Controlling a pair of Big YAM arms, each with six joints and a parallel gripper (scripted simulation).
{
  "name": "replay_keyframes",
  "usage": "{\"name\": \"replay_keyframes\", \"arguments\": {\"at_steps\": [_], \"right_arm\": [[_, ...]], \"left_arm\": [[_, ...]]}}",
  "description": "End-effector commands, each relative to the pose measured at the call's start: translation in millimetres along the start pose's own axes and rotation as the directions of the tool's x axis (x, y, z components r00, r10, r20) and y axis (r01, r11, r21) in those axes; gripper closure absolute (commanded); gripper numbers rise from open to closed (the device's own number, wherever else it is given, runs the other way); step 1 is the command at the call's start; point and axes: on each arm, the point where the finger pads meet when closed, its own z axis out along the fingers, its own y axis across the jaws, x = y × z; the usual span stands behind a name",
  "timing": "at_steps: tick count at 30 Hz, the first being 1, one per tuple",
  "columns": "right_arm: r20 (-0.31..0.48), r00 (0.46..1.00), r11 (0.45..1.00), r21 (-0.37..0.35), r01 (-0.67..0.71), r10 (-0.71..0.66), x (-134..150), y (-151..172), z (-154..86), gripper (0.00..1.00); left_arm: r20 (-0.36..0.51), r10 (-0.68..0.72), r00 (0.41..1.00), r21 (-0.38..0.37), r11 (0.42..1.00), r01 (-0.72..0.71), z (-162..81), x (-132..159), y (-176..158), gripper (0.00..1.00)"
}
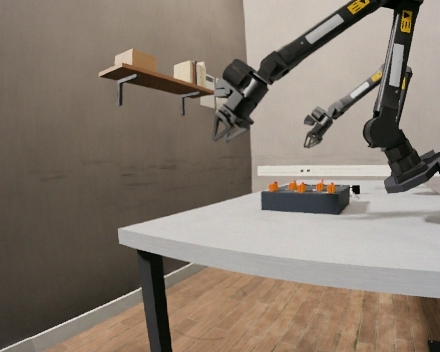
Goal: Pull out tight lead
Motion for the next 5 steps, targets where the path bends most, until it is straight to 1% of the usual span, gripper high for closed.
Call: {"name": "replay_keyframes", "arguments": {"at_steps": [1,5], "right_arm": [[0.047,0.999,1.000,0.010,0.004,-0.005,-27.2,-5.8,-3.8,0.00],[0.047,0.999,1.000,0.010,0.004,-0.005,-27.2,-5.8,-3.8,0.00]], "left_arm": [[0.053,-0.001,0.999,-0.004,1.000,0.001,-4.7,-36.3,4.6,0.36],[0.053,-0.001,0.999,-0.004,1.000,0.001,-4.7,-36.3,4.6,0.36]]}}
